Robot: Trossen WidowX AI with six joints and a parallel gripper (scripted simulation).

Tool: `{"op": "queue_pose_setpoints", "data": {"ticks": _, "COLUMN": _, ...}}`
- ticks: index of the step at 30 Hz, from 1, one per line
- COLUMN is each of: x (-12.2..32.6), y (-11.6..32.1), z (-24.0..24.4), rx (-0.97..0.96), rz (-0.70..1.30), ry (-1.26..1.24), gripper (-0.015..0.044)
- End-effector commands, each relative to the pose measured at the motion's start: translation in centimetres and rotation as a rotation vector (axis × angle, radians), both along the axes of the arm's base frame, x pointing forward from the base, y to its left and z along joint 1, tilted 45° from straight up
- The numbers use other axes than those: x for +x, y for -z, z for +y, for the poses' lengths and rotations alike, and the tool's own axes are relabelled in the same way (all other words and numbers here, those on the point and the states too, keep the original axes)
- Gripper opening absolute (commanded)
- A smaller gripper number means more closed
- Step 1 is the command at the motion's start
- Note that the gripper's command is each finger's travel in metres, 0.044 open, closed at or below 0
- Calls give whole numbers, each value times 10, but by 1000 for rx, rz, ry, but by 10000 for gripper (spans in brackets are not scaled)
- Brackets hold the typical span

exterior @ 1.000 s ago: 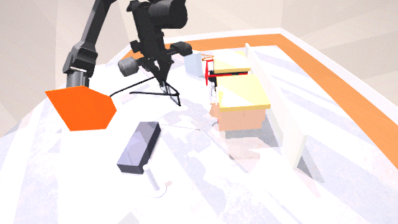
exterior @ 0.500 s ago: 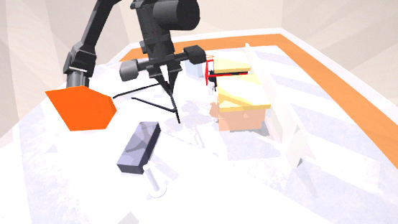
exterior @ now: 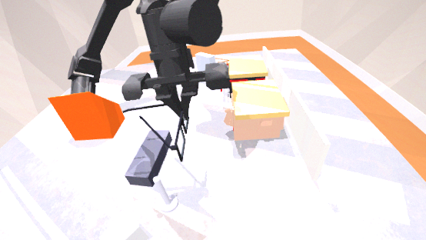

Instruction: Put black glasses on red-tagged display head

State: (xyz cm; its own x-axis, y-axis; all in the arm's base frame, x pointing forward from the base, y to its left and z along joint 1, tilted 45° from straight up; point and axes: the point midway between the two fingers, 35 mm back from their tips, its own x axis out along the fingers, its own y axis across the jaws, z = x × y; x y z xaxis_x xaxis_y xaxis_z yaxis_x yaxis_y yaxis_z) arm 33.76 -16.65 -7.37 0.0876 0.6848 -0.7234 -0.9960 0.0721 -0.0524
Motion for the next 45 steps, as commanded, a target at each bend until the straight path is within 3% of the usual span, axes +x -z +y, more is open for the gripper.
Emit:
{"op": "queue_pose_setpoints", "data": {"ticks": 1, "x": -1, "y": 17, "z": -12, "rx": 8, "rz": 62, "ry": 56, "gripper": 0}}
{"op": "queue_pose_setpoints", "data": {"ticks": 17, "x": -6, "y": 61, "z": -43, "rx": 29, "rz": 207, "ry": 209, "gripper": 0}}
{"op": "queue_pose_setpoints", "data": {"ticks": 31, "x": 0, "y": 103, "z": -1, "rx": 31, "rz": 206, "ry": 208, "gripper": 0}}
{"op": "queue_pose_setpoints", "data": {"ticks": 45, "x": 8, "y": 101, "z": 1, "rx": 32, "rz": 206, "ry": 208, "gripper": 0}}
